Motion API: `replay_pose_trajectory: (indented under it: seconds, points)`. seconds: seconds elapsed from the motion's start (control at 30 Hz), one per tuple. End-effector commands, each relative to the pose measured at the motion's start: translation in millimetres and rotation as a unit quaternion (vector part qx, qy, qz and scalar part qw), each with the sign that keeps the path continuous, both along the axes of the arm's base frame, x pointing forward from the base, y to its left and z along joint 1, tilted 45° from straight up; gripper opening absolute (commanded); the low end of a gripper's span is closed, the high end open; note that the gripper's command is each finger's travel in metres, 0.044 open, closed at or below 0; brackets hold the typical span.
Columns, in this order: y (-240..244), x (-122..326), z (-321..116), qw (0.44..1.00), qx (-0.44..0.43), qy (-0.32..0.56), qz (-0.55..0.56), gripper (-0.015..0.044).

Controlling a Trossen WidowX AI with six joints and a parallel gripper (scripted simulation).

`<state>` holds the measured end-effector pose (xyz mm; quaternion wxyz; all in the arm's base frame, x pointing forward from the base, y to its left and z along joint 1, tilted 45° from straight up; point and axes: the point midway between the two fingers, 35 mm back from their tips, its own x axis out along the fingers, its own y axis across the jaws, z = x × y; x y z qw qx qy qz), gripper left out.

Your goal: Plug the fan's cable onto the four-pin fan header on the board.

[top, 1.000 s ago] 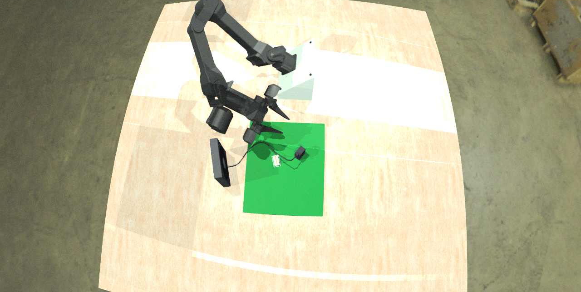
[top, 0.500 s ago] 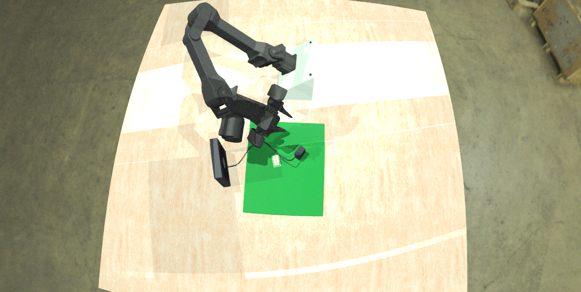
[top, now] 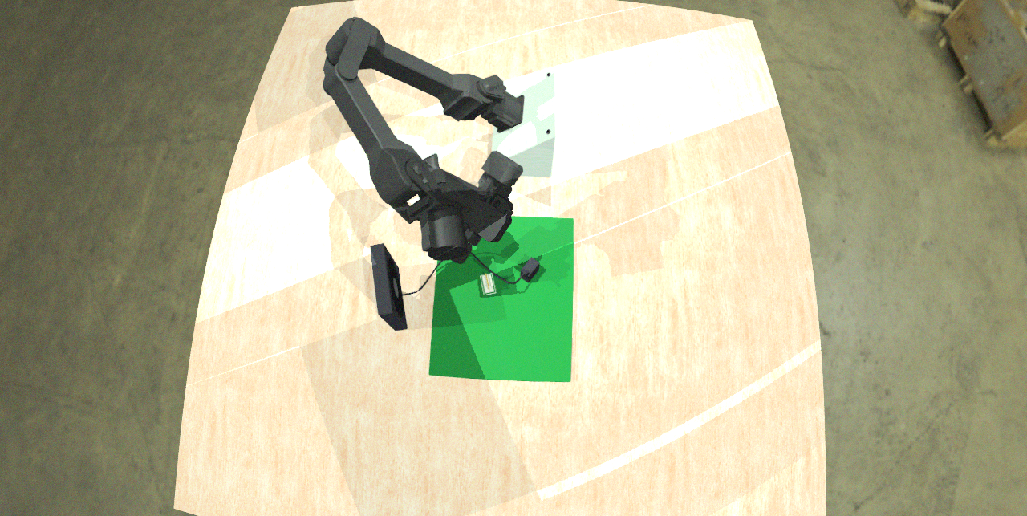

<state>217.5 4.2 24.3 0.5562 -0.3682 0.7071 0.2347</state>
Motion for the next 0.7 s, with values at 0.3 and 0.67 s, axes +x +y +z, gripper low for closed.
replay_pose_trajectory:
  seconds: [0.3, 0.67]
  points:
    - [9.5, 15.7, 13.5, 0.987, -0.157, -0.027, 0.002, 0.0205]
    - [19.2, 25.5, 22.0, 0.97, -0.233, -0.064, 0.015, 0.0205]
